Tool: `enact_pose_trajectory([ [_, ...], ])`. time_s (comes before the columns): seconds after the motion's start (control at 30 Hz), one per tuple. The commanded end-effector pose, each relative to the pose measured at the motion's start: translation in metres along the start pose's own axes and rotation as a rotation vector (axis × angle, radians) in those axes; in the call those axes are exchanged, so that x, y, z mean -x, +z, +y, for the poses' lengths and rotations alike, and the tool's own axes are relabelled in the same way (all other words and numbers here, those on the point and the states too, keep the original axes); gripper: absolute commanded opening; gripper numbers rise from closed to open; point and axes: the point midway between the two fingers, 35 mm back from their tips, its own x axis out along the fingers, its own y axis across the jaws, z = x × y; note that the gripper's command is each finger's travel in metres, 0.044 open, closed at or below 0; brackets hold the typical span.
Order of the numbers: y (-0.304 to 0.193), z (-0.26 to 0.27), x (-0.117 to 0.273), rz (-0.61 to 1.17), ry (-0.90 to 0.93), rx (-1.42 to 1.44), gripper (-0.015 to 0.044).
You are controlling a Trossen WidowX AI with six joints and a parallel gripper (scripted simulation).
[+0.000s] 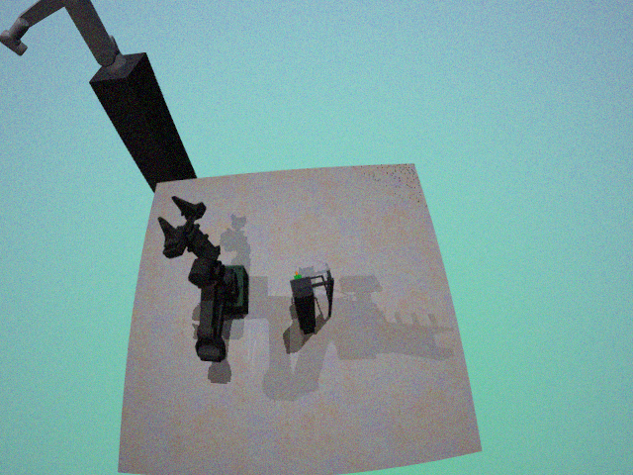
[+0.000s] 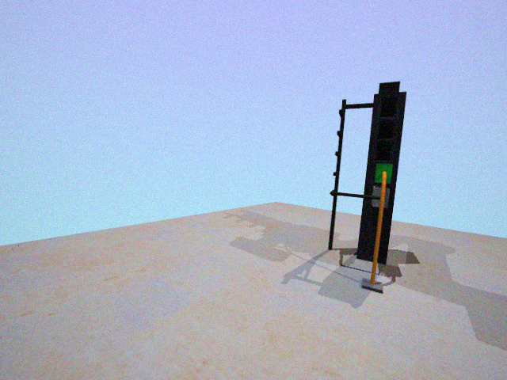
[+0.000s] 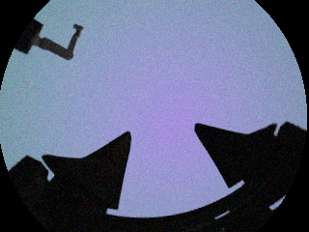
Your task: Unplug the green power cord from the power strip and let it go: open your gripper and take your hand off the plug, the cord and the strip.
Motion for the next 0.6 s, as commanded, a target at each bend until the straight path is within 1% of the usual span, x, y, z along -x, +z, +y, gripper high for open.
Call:
enact_pose_trajectory([
  [0.0, 0.0, 0.001, 0.0, 0.002, 0.005, -0.001, 0.0374],
  [0.27, -0.02, 0.053, -0.01, 0.08, 0.223, -0.022, 0.0164],
  [0.33, -0.026, 0.07, -0.011, 0.101, 0.3, -0.028, 0.016],
  [0.43, -0.046, 0.116, -0.006, 0.169, 0.51, -0.043, 0.016],
  [0.57, -0.076, 0.171, 0.017, 0.287, 0.791, -0.065, 0.016],
])
